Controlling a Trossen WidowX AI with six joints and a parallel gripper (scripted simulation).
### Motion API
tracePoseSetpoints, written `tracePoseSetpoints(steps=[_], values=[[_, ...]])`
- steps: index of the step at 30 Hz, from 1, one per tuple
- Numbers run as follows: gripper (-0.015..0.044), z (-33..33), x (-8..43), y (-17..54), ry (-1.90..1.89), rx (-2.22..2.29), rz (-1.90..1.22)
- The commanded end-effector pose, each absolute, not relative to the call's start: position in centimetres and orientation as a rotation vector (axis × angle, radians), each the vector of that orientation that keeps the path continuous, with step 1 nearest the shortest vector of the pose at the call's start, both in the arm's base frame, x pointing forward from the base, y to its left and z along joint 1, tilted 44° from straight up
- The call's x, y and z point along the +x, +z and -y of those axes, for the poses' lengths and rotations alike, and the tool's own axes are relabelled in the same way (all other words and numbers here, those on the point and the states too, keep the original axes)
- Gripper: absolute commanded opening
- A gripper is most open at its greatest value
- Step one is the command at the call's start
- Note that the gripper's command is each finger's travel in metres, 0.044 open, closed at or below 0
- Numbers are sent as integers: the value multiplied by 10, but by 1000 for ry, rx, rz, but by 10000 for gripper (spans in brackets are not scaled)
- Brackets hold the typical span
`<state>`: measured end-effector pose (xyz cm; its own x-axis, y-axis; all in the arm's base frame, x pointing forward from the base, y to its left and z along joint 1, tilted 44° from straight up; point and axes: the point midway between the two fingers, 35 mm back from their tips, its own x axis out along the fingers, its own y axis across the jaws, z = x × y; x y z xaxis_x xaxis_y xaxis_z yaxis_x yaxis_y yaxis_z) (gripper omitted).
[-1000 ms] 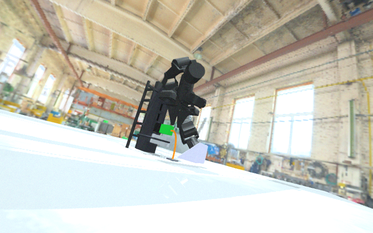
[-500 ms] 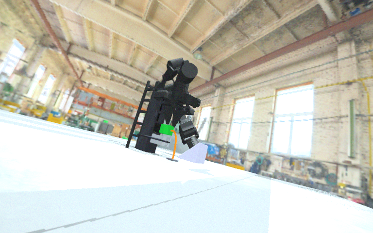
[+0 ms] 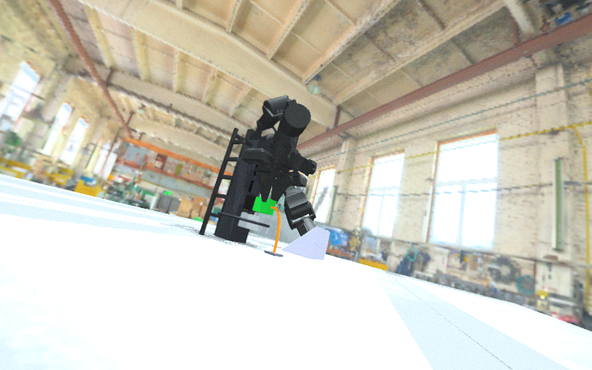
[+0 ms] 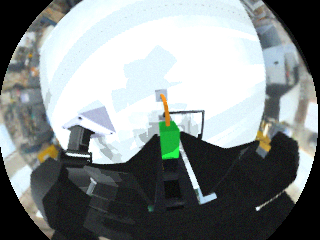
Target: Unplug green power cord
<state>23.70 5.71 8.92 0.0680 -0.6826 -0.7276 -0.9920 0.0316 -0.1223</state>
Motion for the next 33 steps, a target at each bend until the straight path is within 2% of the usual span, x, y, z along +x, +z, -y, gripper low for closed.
tracePoseSetpoints(steps=[1,2,10,33], values=[[81,-58,237,90,622,-1714,-1677],[55,-58,237,90,622,-1714,-1677],[2,-58,237,90,622,-1714,-1677],[0,-83,243,70,625,-1715,-1674]])
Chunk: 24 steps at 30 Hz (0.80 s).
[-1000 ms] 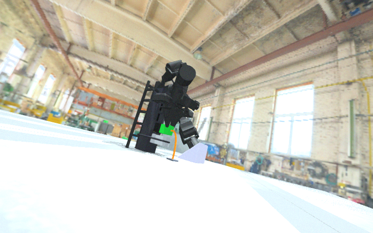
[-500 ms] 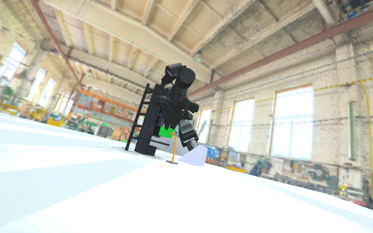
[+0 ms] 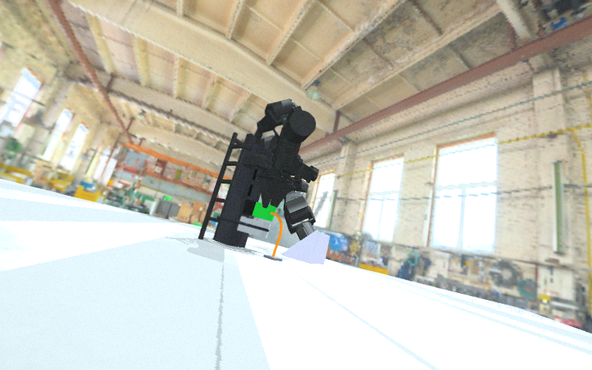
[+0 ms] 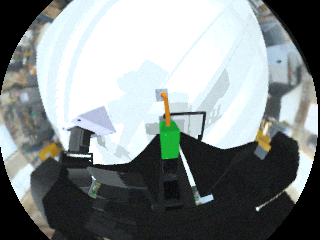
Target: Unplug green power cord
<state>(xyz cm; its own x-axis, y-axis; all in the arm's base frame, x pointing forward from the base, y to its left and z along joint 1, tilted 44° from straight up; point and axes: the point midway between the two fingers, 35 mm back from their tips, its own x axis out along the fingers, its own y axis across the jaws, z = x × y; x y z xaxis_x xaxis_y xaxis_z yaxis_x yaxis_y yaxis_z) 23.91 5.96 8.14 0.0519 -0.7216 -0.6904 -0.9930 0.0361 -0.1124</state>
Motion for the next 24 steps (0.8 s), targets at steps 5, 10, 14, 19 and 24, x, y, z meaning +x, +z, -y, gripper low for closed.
tracePoseSetpoints(steps=[5,10,14,19,24], values=[[0,-89,243,65,626,-1715,-1673],[79,-84,242,65,624,-1720,-1675],[184,-84,242,65,624,-1720,-1675],[315,-84,242,65,624,-1720,-1675],[440,-102,246,56,625,-1718,-1673]])
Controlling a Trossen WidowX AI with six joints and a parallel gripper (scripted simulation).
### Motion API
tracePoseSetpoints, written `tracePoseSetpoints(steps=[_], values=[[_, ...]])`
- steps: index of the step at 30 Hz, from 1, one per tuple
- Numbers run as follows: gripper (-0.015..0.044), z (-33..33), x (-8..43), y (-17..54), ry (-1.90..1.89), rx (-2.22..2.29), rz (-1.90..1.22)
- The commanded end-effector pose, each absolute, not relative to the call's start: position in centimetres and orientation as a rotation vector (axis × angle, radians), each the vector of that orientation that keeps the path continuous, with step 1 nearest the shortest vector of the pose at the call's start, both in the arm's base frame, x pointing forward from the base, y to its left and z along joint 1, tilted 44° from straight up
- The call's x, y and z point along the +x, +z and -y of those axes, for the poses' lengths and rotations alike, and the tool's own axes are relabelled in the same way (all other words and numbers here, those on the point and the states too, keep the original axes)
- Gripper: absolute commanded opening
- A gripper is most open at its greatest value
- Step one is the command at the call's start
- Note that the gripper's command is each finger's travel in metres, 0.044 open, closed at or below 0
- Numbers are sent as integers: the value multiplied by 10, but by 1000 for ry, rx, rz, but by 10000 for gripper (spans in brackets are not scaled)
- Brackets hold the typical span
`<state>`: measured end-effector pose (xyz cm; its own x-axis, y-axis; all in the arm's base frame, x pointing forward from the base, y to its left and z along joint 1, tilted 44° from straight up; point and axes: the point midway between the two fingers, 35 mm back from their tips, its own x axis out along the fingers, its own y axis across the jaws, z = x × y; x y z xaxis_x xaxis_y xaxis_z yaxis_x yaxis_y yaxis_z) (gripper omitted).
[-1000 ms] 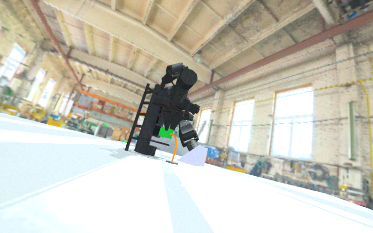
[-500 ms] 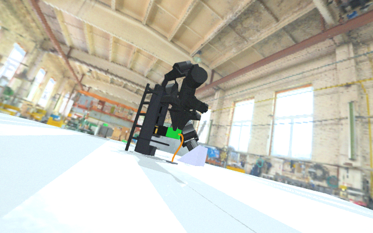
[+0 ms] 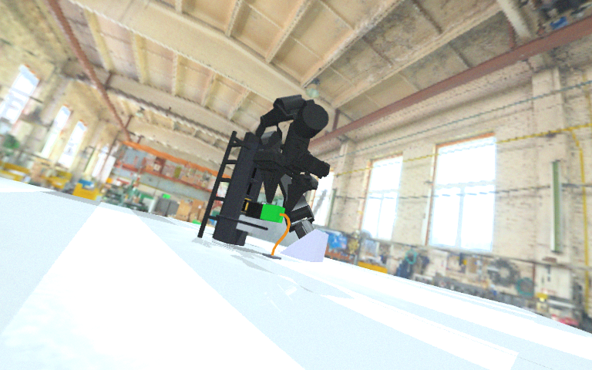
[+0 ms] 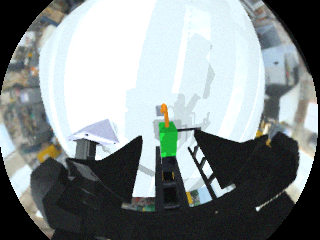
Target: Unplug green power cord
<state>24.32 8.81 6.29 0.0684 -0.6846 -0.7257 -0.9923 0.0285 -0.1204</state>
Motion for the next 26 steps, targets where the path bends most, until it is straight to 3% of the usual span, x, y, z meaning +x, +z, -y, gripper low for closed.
tracePoseSetpoints(steps=[1,5,26], values=[[440,-109,246,51,626,-1718,-1672],[440,-137,248,34,626,-1716,-1671],[440,-137,248,34,626,-1716,-1671]])
